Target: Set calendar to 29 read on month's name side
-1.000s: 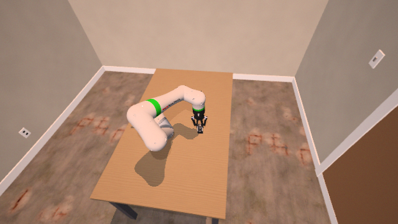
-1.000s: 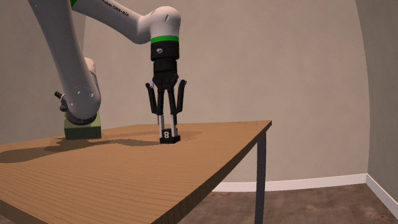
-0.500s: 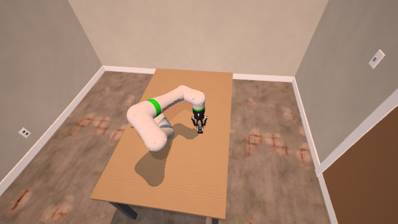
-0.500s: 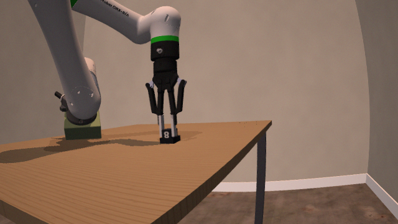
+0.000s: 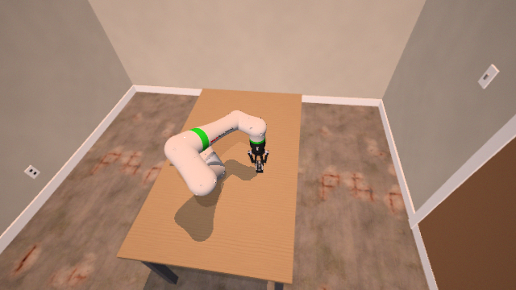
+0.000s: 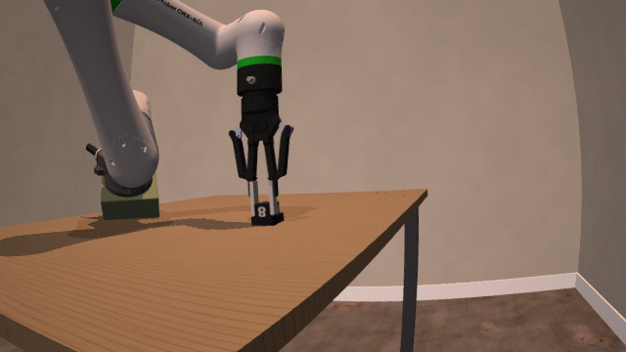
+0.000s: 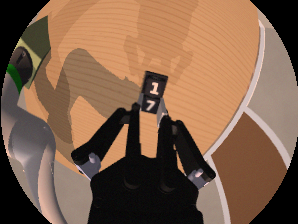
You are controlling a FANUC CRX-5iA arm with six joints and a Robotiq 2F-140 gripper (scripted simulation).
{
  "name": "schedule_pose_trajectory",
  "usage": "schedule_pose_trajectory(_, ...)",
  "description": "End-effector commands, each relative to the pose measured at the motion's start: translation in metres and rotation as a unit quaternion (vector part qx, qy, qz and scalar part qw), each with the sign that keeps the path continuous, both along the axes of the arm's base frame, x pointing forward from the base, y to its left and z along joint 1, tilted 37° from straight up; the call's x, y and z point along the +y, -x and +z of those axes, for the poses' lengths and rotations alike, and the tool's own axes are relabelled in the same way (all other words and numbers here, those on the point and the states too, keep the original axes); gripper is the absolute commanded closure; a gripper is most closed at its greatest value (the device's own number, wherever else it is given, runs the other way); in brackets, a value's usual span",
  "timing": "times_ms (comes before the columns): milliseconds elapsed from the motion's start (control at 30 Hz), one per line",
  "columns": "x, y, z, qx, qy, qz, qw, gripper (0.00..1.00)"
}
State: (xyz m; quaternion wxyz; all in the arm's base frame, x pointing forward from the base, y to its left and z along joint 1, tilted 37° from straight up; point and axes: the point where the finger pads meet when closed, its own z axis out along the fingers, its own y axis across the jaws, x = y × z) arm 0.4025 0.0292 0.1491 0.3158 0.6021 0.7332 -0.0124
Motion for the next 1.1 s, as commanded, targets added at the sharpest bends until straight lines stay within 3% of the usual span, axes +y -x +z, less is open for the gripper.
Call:
schedule_pose_trajectory(0,0.0002,0.0000,0.0001,0.000,0.000,0.000,1.000,0.83)
schedule_pose_trajectory(667,0.0002,0.0000,0.0001,0.000,0.000,0.000,1.000,0.83)
schedule_pose_trajectory(1067,0.0002,0.0000,0.0001,0.000,0.000,0.000,1.000,0.73)
